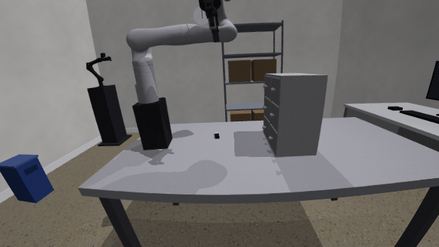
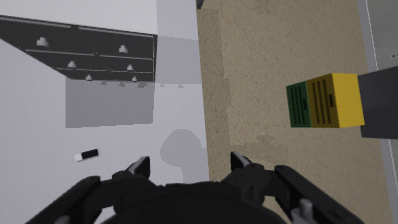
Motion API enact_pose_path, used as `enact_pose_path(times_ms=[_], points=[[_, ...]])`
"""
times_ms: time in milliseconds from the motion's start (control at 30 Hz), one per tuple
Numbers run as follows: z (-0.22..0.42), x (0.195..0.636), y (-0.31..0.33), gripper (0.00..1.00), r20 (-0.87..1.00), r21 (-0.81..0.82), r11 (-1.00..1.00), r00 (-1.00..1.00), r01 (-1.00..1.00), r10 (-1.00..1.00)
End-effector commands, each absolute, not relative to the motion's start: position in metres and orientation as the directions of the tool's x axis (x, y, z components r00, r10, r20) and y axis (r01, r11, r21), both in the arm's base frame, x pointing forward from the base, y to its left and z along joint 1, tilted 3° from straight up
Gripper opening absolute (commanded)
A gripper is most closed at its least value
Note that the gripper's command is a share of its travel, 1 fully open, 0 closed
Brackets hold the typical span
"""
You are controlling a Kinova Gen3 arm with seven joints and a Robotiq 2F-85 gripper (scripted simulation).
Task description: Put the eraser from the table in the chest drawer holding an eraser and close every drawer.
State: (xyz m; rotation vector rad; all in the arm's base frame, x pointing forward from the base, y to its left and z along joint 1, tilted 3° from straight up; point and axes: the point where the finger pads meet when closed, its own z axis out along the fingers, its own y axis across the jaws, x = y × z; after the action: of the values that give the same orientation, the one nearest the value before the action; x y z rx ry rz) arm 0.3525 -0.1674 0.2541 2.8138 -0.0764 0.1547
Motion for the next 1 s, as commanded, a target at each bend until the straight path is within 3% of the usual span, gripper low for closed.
enact_pose_path(times_ms=[0,967], points=[[0.245,0.354,-0.157,1.0,0.107,0.286,-0.956,0.994,-0.06,-0.03],[0.219,0.352,-0.128,1.0,0.074,0.199,-0.979,0.997,-0.047,-0.032]])
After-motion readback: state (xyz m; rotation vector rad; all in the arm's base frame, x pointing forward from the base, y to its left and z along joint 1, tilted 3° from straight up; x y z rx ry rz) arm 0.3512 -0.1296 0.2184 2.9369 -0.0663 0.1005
